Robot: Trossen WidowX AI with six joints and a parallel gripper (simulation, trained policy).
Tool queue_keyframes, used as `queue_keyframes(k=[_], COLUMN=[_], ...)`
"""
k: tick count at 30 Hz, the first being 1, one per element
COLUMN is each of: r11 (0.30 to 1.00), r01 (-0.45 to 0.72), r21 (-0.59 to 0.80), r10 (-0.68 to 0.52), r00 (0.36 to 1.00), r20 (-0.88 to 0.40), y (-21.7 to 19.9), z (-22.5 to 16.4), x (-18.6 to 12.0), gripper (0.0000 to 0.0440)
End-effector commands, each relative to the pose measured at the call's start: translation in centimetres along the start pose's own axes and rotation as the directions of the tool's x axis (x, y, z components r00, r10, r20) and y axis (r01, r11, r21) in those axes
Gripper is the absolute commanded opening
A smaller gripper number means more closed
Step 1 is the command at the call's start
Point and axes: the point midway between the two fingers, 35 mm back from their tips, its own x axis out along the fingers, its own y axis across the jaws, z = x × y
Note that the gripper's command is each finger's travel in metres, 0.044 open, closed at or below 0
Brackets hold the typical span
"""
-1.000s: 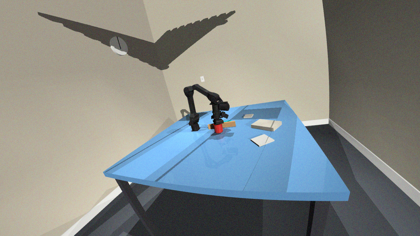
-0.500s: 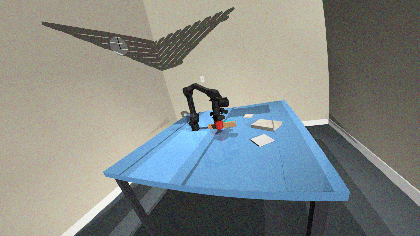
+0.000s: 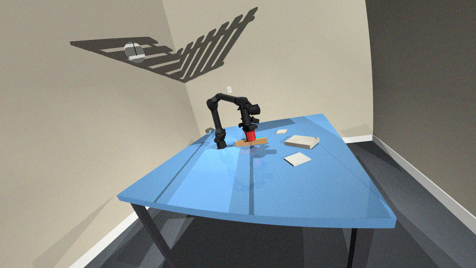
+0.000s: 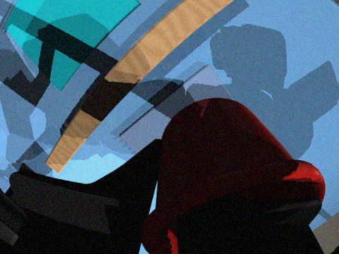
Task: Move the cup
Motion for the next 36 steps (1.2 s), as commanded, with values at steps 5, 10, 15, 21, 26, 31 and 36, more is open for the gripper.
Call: queue_keyframes(k=[5, 10, 15, 21, 26, 31, 36], r11=[0.998, 0.996, 0.992, 0.986, 0.981, 0.975, 0.97], r01=[0.028, 0.046, 0.062, 0.077, 0.087, 0.095, 0.099], r21=[-0.05, -0.081, -0.112, -0.148, -0.175, -0.201, -0.222], r10=[-0.026, -0.042, -0.054, -0.064, -0.069, -0.072, -0.071], r00=[0.999, 0.998, 0.996, 0.994, 0.992, 0.99, 0.989], r20=[0.037, 0.056, 0.074, 0.092, 0.106, 0.119, 0.129], y=[0.8, 1.6, 2.5, 3.7, 4.8, 6.0, 7.3], z=[1.9, 3.2, 4.3, 5.6, 6.5, 7.4, 8.2], x=[-1.3, -1.8, -2.0, -2.1, -2.0, -1.8, -1.4], gripper=[0.0, 0.0, 0.0, 0.0, 0.0, 0.0, 0.0])
